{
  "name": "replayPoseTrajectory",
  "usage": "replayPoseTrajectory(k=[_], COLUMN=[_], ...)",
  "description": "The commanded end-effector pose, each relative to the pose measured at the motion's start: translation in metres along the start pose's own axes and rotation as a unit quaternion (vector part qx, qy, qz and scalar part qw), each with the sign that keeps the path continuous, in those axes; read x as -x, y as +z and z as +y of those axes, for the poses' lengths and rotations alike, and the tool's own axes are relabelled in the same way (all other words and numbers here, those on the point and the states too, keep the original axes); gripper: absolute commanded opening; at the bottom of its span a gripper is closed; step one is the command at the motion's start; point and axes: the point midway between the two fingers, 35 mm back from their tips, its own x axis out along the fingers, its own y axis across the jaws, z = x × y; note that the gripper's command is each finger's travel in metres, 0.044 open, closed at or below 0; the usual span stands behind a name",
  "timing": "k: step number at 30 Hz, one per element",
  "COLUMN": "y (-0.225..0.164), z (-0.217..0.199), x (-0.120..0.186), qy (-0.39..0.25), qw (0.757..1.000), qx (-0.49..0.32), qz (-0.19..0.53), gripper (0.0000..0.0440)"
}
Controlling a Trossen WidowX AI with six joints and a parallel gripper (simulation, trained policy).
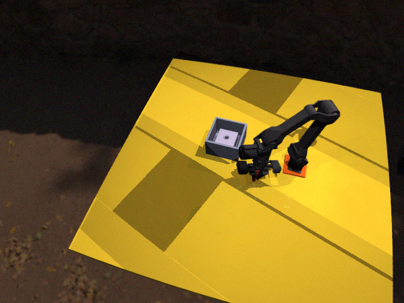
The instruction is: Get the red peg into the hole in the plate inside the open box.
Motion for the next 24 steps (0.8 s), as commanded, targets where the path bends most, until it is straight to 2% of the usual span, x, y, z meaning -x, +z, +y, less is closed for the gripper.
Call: replayPoseTrajectory(k=[1,13,24], y=[0.002,0.018,0.051], z=[0.007,0.036,0.063], x=[0.009,0.059,0.102], qy=[0.015,0.069,0.102], qw=[1.0,0.994,0.987], qx=[0.013,0.066,0.072], qz=[-0.005,-0.053,-0.105], gripper=[0.0008,0.0002,0.0])
